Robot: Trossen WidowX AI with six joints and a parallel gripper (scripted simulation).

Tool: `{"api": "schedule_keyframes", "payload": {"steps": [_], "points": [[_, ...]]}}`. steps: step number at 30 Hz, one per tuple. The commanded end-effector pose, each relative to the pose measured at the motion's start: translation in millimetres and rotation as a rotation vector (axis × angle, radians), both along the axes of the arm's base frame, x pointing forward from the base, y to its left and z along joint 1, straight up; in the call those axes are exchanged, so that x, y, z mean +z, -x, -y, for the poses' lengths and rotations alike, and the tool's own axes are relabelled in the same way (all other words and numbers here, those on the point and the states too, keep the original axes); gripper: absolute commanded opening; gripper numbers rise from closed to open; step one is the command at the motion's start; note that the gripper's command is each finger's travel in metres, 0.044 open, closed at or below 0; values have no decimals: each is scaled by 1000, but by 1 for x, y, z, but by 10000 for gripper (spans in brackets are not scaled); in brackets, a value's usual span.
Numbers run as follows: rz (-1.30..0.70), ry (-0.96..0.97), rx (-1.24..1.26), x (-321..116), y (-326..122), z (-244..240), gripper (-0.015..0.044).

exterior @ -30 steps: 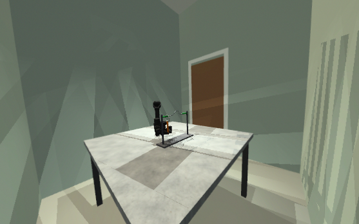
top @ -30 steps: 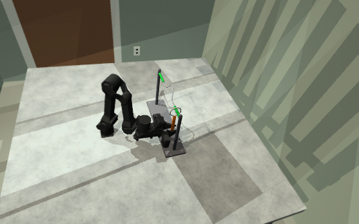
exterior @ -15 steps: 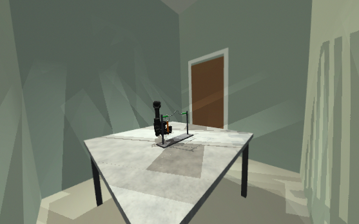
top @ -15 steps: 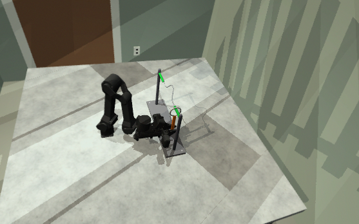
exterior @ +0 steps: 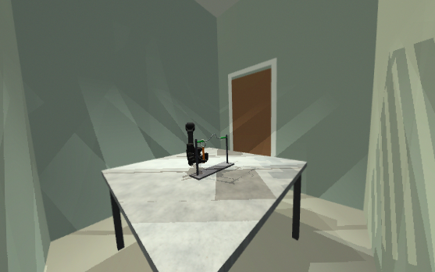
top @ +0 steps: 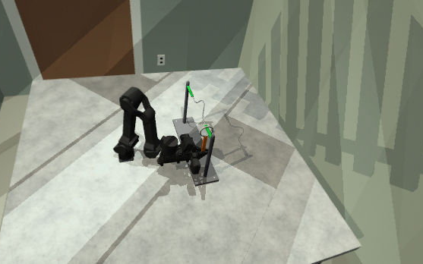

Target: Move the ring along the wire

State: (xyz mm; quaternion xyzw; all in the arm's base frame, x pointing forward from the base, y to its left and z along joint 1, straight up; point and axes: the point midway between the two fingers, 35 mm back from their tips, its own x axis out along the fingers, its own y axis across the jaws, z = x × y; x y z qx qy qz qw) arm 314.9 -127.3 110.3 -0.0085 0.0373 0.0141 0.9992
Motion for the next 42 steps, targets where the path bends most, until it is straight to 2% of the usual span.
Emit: {"api": "schedule_keyframes", "payload": {"steps": [1, 15, 42], "points": [[0, 0, 0, 0, 0, 0, -150], [0, 4, -4, 18, 0, 5, -150], [0, 4, -4, 18, 0, 5, -150]]}}
